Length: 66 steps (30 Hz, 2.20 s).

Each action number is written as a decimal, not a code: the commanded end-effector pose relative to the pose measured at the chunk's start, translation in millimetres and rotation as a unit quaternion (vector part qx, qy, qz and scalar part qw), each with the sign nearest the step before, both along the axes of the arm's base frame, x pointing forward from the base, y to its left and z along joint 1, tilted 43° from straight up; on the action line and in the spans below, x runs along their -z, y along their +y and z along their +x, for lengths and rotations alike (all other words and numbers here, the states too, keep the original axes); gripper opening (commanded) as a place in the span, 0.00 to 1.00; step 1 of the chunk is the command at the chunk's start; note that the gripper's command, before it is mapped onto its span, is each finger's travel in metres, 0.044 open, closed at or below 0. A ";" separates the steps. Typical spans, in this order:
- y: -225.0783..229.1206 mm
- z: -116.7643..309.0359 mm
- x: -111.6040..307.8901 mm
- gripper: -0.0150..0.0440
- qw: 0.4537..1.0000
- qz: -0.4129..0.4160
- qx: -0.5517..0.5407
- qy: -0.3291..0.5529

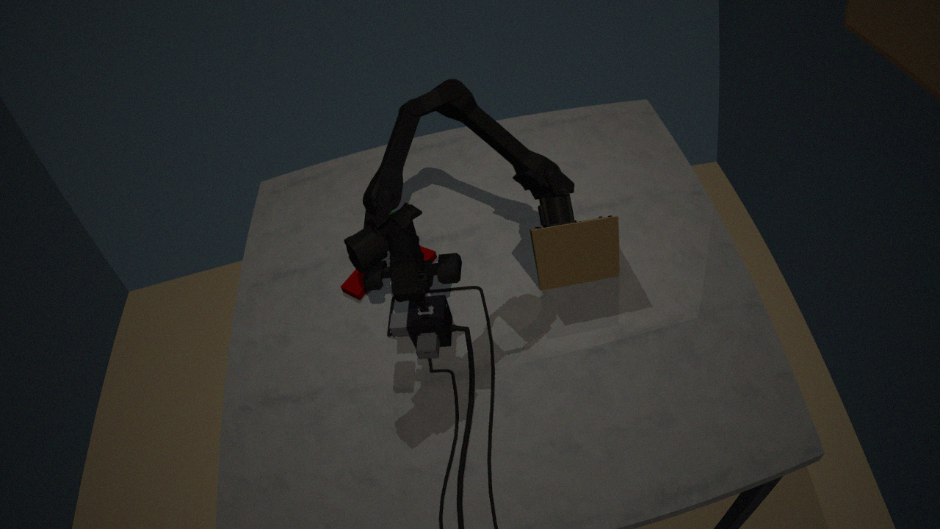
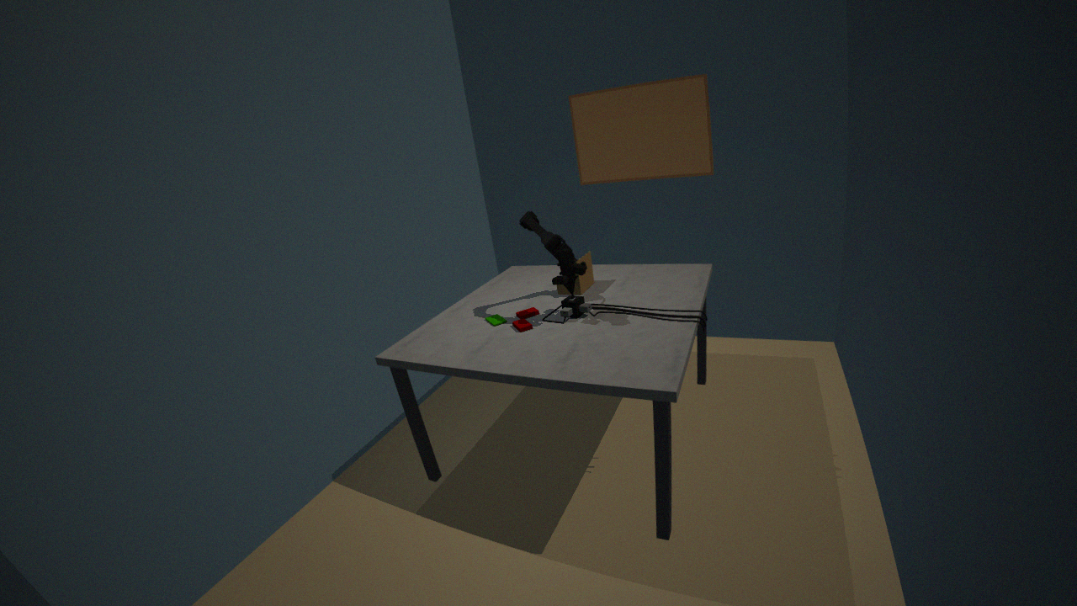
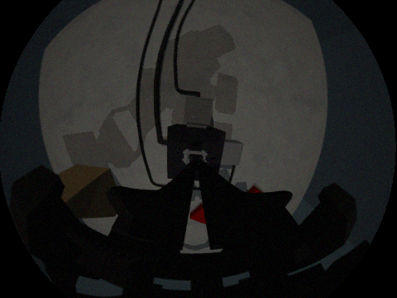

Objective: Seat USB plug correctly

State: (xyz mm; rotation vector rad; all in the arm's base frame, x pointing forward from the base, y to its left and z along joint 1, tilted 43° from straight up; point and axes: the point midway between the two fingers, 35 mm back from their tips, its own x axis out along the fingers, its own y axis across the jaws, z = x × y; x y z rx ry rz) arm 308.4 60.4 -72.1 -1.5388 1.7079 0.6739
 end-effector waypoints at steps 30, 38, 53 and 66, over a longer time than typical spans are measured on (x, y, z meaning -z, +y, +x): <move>-3.4 -1.2 2.0 0.25 1.000 -0.003 -0.001 0.002; -3.4 -1.2 2.0 0.25 1.000 -0.003 -0.001 0.002; -0.5 0.5 1.1 0.42 1.000 0.000 -0.001 -0.001; 3.5 0.8 -3.4 0.42 1.000 0.000 -0.001 -0.002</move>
